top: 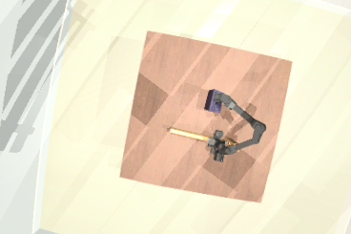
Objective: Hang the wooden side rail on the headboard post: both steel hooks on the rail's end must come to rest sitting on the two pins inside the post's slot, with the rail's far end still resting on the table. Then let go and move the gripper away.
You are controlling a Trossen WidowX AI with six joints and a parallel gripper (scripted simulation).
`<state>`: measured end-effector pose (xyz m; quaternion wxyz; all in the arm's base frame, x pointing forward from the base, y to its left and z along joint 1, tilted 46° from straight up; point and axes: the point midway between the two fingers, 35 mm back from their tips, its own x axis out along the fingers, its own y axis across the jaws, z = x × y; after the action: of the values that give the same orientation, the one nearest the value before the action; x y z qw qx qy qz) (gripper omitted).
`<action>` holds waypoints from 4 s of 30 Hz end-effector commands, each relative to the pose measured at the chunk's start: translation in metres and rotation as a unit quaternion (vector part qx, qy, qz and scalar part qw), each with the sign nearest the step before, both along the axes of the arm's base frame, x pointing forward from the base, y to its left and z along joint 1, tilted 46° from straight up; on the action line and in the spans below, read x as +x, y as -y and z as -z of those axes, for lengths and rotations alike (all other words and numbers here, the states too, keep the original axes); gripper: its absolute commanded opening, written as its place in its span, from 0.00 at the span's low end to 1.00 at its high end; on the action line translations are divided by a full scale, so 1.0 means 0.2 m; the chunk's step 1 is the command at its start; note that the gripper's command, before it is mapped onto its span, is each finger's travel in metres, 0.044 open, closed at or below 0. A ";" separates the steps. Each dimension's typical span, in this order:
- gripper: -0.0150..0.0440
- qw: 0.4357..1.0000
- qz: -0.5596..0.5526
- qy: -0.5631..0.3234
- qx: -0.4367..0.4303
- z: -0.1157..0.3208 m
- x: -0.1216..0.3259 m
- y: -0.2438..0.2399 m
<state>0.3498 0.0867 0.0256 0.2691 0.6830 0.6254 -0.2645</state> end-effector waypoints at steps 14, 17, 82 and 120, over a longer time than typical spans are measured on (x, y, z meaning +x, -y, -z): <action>0.25 1.000 0.003 0.001 0.001 -0.02 0.00 0.00; 0.25 1.000 0.003 0.001 0.001 -0.02 0.00 0.00; 0.25 1.000 0.003 0.001 0.001 -0.04 0.00 -0.03; 0.25 1.000 0.003 0.001 0.001 -0.06 0.01 -0.05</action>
<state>0.3503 0.0962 0.0353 0.2682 0.6828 0.6256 -0.2656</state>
